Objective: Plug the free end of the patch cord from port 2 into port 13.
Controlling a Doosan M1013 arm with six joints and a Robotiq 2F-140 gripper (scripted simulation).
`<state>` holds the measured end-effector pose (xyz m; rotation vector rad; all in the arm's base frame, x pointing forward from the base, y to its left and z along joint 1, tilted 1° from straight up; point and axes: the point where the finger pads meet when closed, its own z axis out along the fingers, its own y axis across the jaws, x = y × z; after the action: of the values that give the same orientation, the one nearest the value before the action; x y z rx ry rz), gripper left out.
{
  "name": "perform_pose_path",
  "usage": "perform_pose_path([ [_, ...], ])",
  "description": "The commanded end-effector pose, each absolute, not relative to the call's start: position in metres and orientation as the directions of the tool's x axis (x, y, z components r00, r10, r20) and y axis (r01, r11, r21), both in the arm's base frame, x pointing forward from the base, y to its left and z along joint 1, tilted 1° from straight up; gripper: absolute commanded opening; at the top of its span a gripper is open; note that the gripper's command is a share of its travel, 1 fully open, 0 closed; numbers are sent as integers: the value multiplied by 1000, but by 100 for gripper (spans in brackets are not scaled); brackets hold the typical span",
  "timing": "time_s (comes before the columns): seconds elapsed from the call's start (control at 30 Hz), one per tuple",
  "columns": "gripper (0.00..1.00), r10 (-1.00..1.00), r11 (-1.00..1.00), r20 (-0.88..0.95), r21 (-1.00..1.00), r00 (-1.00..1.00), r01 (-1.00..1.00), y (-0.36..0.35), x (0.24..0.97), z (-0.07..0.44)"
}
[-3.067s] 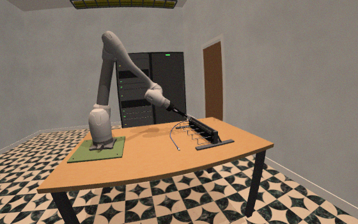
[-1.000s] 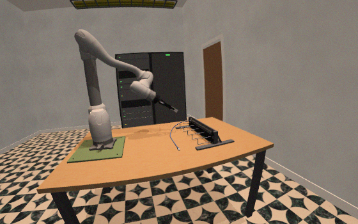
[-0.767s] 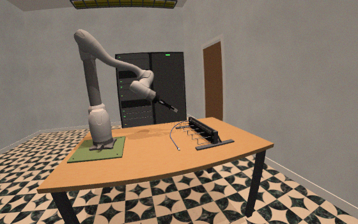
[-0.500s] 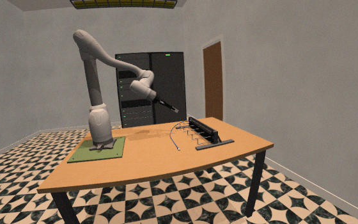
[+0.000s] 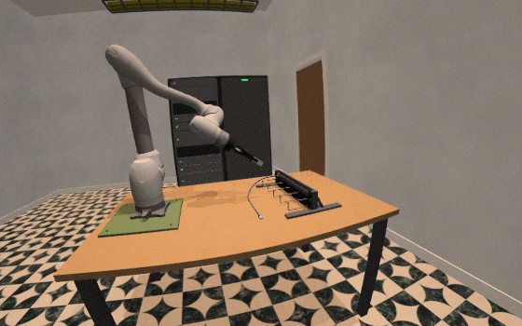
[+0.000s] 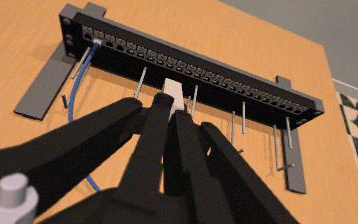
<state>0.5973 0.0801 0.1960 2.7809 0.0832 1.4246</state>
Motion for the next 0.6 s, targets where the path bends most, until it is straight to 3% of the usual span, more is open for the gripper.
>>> perform_pose_path([
  [0.0,0,52,-998,822,20,567,62,68,599,196],
  [0.57,0,52,-998,822,20,567,62,63,608,190],
])
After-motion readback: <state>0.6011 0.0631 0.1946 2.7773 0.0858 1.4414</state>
